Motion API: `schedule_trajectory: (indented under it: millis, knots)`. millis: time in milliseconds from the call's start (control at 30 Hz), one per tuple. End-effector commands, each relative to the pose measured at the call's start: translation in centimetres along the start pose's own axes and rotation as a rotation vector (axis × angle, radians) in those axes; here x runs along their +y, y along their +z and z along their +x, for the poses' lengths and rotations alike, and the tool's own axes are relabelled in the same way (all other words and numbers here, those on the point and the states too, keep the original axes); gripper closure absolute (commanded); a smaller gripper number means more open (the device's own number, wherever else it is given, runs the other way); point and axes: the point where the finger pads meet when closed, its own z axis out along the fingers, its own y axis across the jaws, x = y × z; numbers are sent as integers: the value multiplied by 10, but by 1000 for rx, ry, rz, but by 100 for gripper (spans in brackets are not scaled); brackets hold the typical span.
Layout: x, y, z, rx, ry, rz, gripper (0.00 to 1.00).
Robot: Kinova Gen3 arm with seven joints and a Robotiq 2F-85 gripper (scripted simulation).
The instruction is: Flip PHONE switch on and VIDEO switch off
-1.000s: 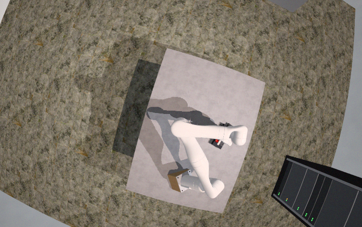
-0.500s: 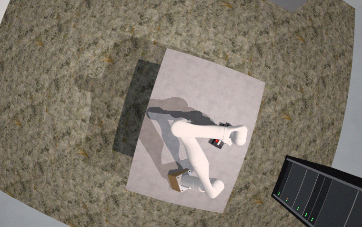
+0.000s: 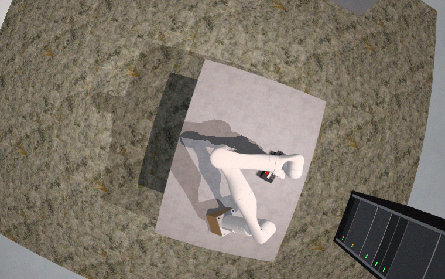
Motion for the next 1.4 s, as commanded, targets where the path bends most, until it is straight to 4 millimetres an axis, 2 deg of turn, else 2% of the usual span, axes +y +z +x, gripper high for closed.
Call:
schedule_trajectory:
  millis: [0,1367]
  knots:
    - [0,0,0,-1,0,-1,100]
    - [0,6,0,-1,0,-1,100]
